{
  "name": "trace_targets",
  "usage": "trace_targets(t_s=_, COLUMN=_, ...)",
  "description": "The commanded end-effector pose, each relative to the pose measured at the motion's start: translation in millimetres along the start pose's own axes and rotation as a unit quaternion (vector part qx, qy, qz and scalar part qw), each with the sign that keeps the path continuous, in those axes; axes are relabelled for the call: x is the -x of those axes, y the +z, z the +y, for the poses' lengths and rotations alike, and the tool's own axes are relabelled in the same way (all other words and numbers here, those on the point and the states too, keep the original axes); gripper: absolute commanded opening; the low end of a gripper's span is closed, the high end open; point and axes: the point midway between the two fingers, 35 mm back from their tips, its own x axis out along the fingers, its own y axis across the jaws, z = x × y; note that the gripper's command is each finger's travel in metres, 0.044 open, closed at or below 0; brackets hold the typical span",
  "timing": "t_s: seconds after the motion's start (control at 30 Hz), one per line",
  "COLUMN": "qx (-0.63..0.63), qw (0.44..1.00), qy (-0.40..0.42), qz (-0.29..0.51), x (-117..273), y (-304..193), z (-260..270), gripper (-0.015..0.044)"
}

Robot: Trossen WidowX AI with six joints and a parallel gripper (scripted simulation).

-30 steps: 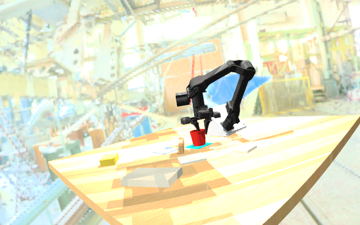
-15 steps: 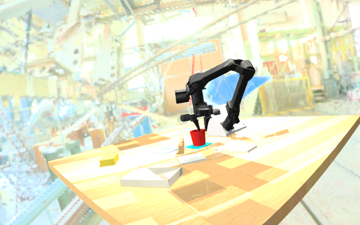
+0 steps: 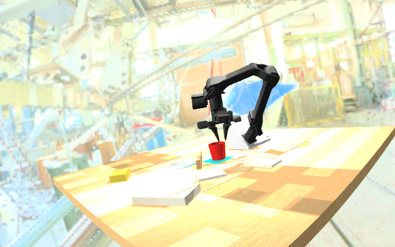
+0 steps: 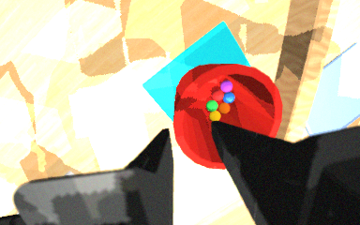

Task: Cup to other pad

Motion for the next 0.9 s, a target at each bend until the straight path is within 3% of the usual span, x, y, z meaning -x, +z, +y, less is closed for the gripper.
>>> trace_targets(t_s=0.0, qx=0.004, qw=1.0, qy=-0.002, qz=0.002, x=6.6, y=0.1, z=-1.2, gripper=0.0128)
trace_targets(t_s=0.33, qx=0.003, qw=1.0, qy=-0.002, qz=0.001, x=17.1, y=-0.3, z=1.8, gripper=0.0128)
trace_targets(t_s=0.73, qx=-0.002, qw=1.0, qy=-0.001, qz=-0.001, x=18.6, y=-0.6, z=1.4, gripper=0.044)
trace_targets(t_s=0.87, qx=-0.004, qw=1.0, qy=-0.005, qz=0.0, x=31.9, y=-0.4, z=0.8, gripper=0.044)
